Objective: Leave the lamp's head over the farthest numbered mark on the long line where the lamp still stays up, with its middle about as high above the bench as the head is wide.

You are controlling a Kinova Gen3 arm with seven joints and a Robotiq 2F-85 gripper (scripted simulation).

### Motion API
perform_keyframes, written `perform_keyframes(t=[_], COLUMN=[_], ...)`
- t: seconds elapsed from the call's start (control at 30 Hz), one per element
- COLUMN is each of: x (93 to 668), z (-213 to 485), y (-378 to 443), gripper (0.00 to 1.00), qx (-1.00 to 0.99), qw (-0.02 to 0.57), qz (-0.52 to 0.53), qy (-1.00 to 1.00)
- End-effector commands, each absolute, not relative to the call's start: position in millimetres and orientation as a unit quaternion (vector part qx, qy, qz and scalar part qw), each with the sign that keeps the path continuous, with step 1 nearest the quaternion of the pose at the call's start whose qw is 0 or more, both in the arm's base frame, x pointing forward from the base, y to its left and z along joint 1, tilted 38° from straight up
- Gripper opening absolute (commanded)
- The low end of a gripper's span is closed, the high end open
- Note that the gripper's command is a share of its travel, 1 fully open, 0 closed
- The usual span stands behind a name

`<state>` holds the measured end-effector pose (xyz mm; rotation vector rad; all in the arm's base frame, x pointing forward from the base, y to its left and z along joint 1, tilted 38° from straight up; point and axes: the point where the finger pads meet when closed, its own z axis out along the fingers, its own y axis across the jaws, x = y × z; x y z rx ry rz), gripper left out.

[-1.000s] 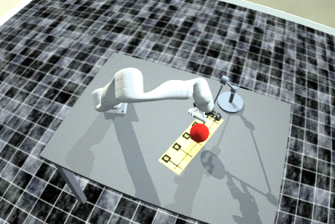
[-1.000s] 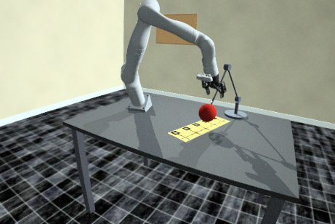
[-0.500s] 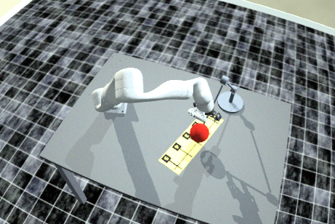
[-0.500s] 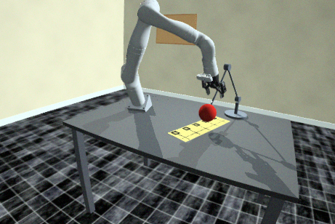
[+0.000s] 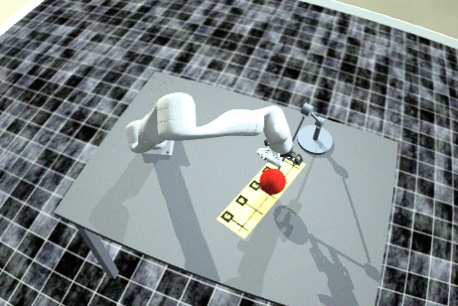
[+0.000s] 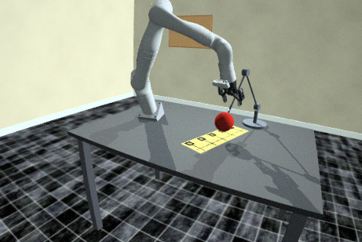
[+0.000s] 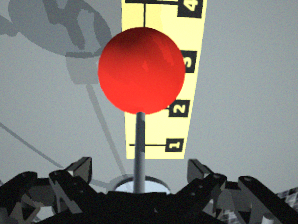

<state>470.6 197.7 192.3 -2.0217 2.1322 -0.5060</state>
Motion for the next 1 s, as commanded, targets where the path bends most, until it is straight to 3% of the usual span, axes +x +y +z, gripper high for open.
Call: perform_keyframes(t=[0.0,0.97], x=[470.6,469.1], z=[192.9,197.0], y=[198.5,199.1], gripper=[1.0,1.0], qx=[-0.676,-0.676], qw=[0.081,0.081], qz=[-0.169,-0.169], qy=[0.712,0.712])
